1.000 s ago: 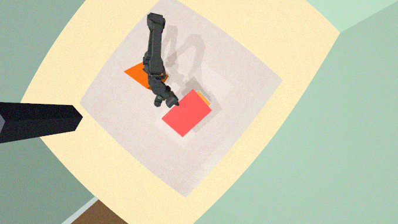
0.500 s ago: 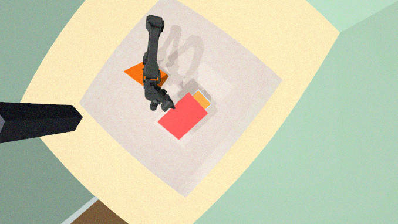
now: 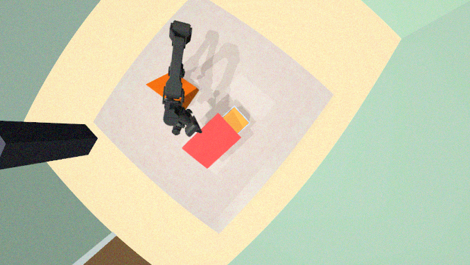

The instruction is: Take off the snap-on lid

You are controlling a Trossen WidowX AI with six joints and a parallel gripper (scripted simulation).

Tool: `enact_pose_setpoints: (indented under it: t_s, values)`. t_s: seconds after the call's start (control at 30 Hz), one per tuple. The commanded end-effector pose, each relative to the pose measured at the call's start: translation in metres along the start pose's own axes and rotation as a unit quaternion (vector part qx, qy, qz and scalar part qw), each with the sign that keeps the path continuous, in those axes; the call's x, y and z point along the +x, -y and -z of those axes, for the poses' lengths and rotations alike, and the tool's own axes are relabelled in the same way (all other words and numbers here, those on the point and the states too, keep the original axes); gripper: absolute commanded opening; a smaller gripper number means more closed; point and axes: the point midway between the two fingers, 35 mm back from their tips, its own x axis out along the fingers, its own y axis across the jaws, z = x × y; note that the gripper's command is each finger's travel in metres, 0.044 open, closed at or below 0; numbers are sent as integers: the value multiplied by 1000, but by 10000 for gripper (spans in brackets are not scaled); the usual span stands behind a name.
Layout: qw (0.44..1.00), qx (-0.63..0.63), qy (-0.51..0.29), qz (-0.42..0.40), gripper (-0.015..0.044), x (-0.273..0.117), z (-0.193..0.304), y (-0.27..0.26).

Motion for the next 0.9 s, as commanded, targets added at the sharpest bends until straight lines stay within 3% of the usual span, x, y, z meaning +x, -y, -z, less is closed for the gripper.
enact_pose_setpoints:
  t_s: [0.0,0.87]
  values:
    - [1000,-3,-2,-3,0,-1,-10,-2]
    - [1000,-4,-1,-3,0,-4,-62,-1]
